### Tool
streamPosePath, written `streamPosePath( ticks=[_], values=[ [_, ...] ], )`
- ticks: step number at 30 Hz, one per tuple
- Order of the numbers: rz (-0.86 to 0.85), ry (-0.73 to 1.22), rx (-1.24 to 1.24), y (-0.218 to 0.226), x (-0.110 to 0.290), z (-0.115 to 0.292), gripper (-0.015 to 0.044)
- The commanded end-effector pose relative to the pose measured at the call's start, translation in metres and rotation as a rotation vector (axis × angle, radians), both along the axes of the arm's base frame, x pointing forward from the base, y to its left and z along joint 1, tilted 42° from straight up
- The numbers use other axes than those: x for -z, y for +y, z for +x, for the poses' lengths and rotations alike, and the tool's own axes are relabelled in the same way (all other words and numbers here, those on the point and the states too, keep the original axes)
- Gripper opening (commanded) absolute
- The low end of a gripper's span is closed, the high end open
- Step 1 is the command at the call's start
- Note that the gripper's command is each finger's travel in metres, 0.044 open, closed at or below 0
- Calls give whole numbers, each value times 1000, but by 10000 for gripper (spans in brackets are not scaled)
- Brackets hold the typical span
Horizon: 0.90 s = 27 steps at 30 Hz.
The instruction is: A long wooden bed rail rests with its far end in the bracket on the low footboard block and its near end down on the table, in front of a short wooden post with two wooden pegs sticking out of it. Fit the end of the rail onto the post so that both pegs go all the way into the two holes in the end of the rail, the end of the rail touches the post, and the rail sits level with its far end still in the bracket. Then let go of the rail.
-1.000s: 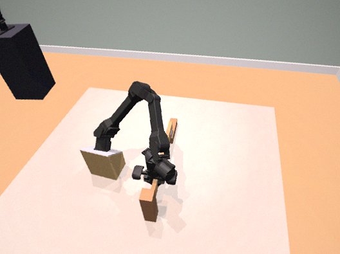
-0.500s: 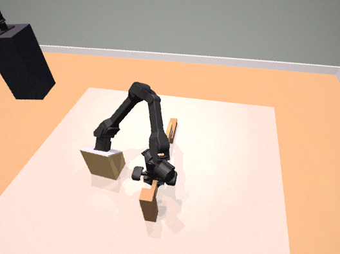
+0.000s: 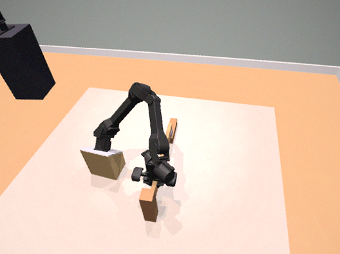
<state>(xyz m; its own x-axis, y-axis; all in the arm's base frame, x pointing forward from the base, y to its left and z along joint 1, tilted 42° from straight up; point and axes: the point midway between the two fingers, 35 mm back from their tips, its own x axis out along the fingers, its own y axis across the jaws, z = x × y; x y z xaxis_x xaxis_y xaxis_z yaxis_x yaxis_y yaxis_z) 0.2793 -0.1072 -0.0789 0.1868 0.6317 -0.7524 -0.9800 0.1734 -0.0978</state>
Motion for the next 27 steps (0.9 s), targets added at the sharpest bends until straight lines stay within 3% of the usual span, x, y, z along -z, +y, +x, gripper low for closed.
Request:
streamPosePath(
  ticks=[1,27],
  values=[
    [-5,-6,5,-5,0,1,0],
    [-6,-6,5,-10,5,0,0]
  ],
)
